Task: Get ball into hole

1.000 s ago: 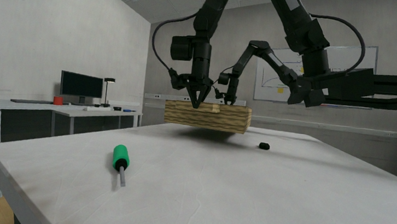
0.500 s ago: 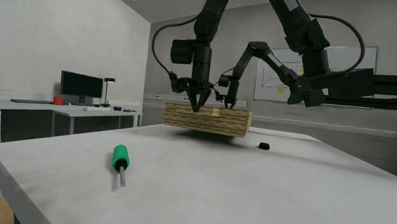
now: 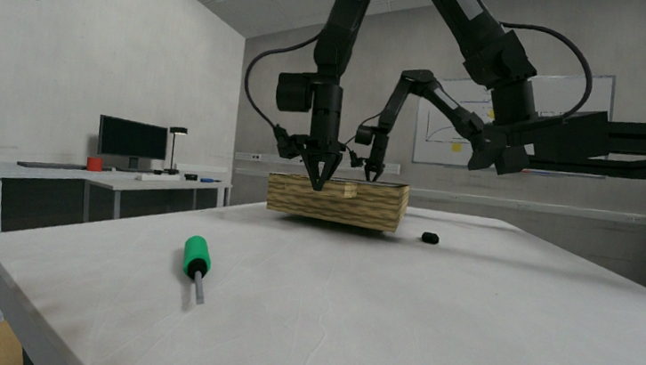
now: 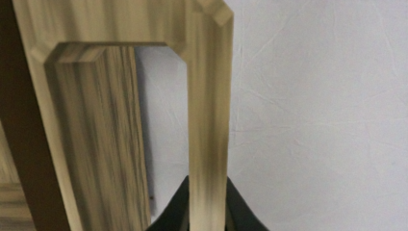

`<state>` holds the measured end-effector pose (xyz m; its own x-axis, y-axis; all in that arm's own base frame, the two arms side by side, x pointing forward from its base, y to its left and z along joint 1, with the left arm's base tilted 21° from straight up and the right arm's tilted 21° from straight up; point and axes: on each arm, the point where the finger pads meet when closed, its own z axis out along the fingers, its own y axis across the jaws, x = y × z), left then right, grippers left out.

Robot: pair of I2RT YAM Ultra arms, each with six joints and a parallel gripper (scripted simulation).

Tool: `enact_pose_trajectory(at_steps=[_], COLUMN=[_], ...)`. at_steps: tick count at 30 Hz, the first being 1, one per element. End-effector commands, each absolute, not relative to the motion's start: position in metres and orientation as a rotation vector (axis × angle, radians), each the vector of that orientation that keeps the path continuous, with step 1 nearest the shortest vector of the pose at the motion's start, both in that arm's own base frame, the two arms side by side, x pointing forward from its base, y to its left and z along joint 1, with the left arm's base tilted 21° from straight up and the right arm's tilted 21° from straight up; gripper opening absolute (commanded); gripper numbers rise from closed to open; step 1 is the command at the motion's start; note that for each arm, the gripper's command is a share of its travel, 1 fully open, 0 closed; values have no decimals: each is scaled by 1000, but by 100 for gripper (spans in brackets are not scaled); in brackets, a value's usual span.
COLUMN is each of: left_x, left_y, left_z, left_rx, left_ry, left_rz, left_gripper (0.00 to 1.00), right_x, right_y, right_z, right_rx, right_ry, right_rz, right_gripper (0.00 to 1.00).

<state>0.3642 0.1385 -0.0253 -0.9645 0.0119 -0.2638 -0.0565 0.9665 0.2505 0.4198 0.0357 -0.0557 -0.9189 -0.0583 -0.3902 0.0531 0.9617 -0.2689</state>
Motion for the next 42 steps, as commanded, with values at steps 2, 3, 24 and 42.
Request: enact_pose_trajectory(at_steps=[2, 3, 24, 42], left_x=[391, 389, 390, 393], left_y=[144, 139, 140, 143], left_z=[-2, -15, -23, -18], left_rx=[-8, 10, 13, 5], left_ry=[2755, 2783, 2792, 2775], left_rz=[376, 365, 354, 358], left_gripper=[0, 0, 0, 36], right_x=[433, 429, 450, 457], right_y=[54, 53, 48, 53], right_z=[-54, -54, -49, -44], right_rx=[-56, -58, -33, -33], right_ry=[2643, 2648, 2587, 2573], right_rz=[-334, -336, -339, -316], right_gripper=[0, 0, 0, 0])
